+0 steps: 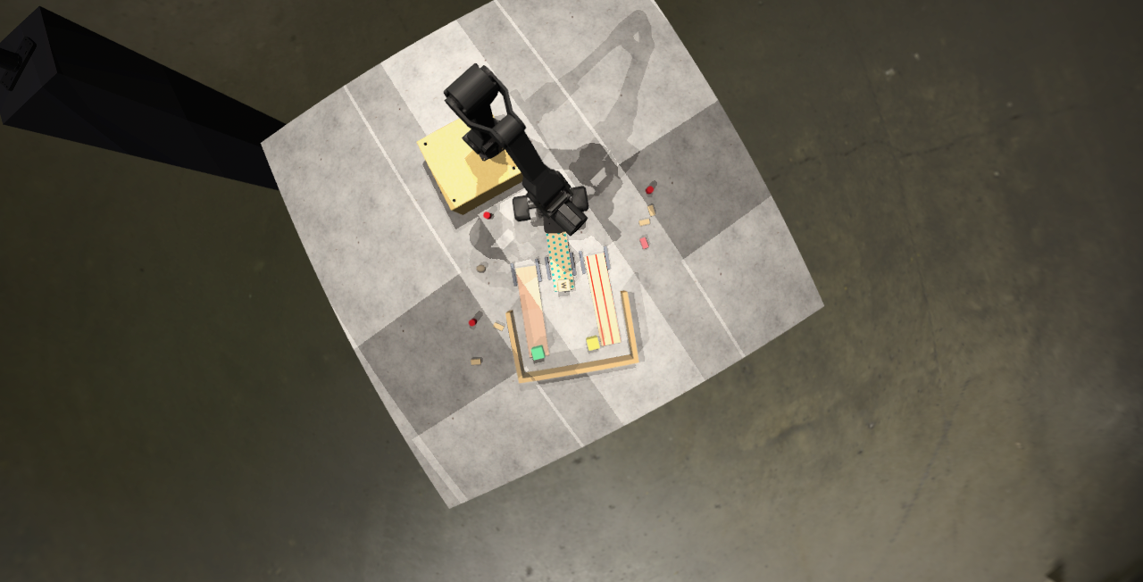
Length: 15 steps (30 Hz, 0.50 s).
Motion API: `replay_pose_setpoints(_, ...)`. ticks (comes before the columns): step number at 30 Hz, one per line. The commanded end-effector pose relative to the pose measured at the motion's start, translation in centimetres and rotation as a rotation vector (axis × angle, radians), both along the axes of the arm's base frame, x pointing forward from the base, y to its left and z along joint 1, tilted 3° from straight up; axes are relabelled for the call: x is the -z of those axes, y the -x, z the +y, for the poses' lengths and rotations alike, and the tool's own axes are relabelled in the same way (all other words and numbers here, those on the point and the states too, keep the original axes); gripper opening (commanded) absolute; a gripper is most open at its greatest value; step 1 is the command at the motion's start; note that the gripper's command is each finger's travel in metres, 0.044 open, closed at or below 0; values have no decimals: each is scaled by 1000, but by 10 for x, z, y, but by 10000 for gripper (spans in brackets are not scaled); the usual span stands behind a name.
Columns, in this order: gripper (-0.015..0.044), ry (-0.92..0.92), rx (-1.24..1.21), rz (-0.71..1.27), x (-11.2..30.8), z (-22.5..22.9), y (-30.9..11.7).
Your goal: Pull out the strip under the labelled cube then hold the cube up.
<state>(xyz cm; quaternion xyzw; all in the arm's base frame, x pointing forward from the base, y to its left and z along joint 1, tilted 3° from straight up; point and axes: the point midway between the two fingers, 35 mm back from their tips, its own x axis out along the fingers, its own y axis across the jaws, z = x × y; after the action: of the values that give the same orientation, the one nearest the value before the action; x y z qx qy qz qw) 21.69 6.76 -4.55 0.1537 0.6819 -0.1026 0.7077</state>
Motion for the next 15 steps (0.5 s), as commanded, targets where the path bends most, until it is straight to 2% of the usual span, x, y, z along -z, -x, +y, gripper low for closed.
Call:
replay_pose_setpoints(1,0,4,2,31,4,-1,11)
replay_pose_setpoints(14,0,4,2,31,4,-1,11)
replay_pose_setpoints(15,0,0,0,2,-2,0,0)
